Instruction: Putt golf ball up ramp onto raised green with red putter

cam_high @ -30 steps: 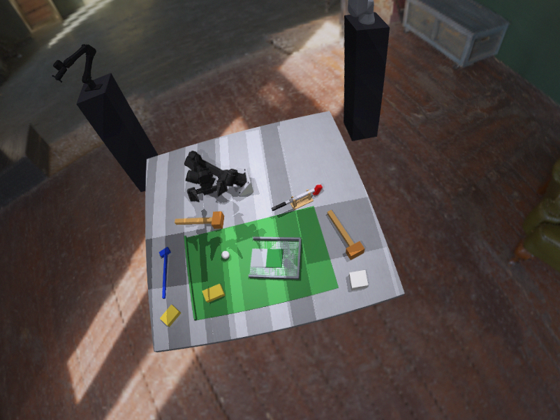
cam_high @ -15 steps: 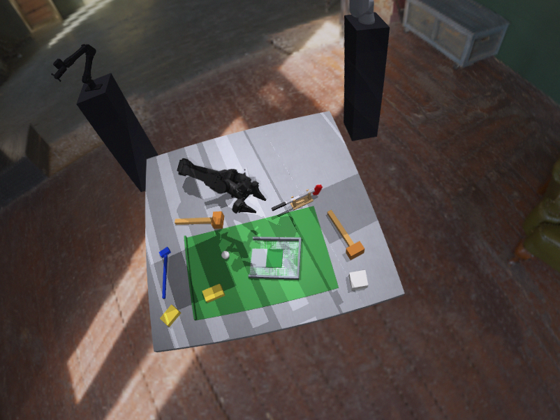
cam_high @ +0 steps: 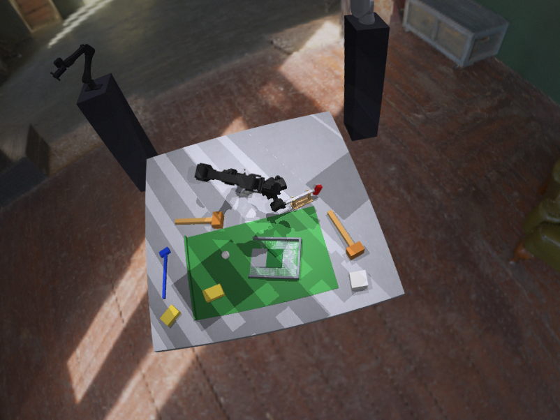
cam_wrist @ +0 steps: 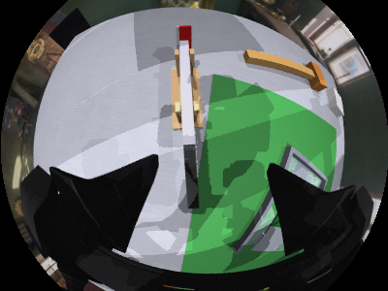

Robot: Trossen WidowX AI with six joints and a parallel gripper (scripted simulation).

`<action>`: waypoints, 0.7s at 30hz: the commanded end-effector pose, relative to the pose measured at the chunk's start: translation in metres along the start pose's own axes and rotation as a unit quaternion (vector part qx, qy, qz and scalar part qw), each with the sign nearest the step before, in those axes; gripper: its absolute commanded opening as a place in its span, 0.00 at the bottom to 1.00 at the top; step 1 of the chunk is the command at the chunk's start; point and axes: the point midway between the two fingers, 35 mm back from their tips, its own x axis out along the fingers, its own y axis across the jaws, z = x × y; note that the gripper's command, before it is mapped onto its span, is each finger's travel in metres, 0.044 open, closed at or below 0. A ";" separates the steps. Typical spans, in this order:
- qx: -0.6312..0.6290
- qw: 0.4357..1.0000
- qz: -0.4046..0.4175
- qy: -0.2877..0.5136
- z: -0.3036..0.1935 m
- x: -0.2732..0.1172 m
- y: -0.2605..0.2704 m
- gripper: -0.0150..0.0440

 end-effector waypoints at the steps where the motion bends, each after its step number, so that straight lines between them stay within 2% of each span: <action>1: -0.049 0.993 0.066 0.089 -0.002 0.025 0.022 1.00; 7: -0.052 0.992 0.069 0.093 -0.001 0.028 0.019 1.00; 21: -0.051 0.992 0.068 0.094 -0.019 0.064 0.021 1.00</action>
